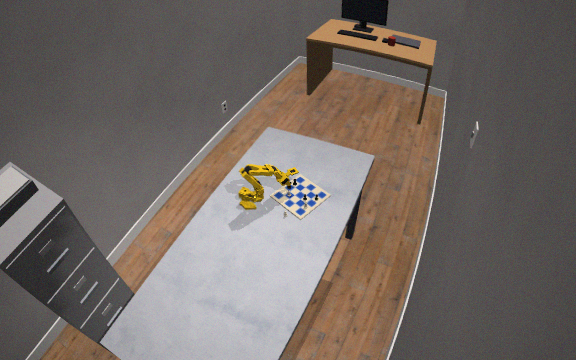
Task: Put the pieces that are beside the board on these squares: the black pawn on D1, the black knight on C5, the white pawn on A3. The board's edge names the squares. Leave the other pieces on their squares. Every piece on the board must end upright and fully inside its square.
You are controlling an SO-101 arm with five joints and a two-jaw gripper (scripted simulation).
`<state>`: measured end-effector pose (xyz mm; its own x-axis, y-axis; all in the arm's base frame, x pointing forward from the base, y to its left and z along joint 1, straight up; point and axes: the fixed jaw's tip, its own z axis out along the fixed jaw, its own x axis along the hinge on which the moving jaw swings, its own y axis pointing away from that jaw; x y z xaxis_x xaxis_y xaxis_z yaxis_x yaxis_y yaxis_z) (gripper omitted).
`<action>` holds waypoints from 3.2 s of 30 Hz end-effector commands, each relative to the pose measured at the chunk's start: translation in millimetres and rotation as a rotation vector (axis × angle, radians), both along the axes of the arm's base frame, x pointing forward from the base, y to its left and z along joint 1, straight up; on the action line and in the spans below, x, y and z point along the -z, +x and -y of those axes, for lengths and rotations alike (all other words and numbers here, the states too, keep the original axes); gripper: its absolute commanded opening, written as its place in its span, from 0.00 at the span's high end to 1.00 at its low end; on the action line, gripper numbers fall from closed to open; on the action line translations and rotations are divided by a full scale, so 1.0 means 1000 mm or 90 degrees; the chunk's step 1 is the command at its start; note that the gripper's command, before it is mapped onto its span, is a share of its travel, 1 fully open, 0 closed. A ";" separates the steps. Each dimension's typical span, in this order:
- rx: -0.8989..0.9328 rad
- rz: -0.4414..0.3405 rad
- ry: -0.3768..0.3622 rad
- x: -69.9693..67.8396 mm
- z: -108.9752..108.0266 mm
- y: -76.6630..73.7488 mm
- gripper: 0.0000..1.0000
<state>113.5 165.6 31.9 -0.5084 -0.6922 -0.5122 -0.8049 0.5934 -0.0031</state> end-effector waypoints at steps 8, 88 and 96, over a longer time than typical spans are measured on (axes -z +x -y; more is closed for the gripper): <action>0.001 0.004 0.002 -0.005 0.000 0.002 1.00; 0.001 0.004 0.002 0.007 0.002 0.000 1.00; 0.001 0.004 0.002 0.006 0.002 0.000 1.00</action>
<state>114.7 167.2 27.4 -0.5018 -0.6829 -0.5310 -0.8048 0.5936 -0.0029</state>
